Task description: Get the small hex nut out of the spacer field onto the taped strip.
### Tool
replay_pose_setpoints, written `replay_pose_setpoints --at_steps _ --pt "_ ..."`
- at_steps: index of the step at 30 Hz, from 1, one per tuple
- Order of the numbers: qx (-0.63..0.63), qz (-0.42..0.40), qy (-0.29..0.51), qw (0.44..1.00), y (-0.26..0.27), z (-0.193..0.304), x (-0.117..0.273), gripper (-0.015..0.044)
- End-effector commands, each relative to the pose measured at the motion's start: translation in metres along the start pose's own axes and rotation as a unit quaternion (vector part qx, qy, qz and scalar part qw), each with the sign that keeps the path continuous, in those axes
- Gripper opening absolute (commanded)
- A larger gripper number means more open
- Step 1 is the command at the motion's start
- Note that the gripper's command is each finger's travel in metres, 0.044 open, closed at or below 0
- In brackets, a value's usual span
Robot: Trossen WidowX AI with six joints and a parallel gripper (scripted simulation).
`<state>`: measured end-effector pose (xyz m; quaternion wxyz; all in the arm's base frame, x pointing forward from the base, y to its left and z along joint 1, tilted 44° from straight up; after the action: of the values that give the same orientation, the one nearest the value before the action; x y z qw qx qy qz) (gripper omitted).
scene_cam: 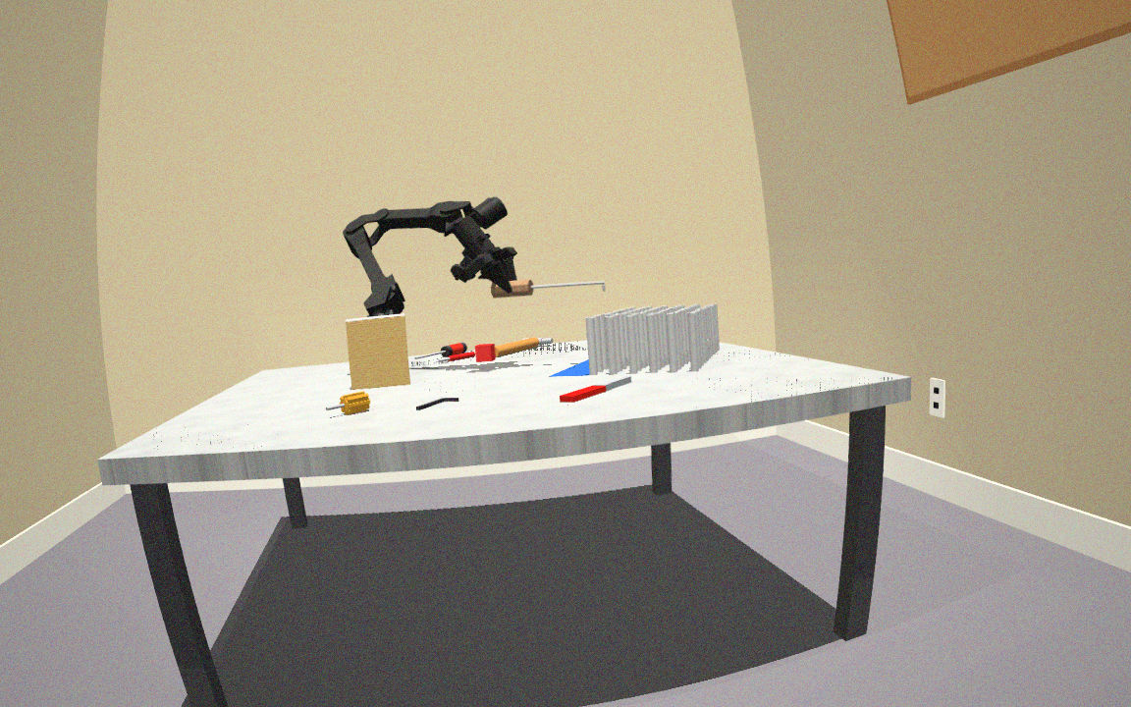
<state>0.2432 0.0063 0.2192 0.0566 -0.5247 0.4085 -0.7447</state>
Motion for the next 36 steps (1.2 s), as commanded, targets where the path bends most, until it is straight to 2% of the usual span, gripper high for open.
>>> replay_pose_setpoints --at_steps 1,22,36 --pt "-0.002 -0.005 -0.001 1.000 0.001 -0.007 -0.017 0.0000" --pt "-0.006 0.003 0.002 1.000 0.011 -0.075 -0.102 0.0000" --pt "-0.008 0.005 0.002 1.000 0.014 -0.081 -0.110 0.0000"
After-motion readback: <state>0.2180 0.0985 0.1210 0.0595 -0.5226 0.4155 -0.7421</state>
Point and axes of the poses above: the point midway between the two fingers, 35 mm back from their tips, its own x axis back along the fingers, its own y axis across the jaws, z = x × y, the point moved 10 cm from there along x, back along the fingers, and after that the axes turned 4 degrees about x, right-handed, at the moved point
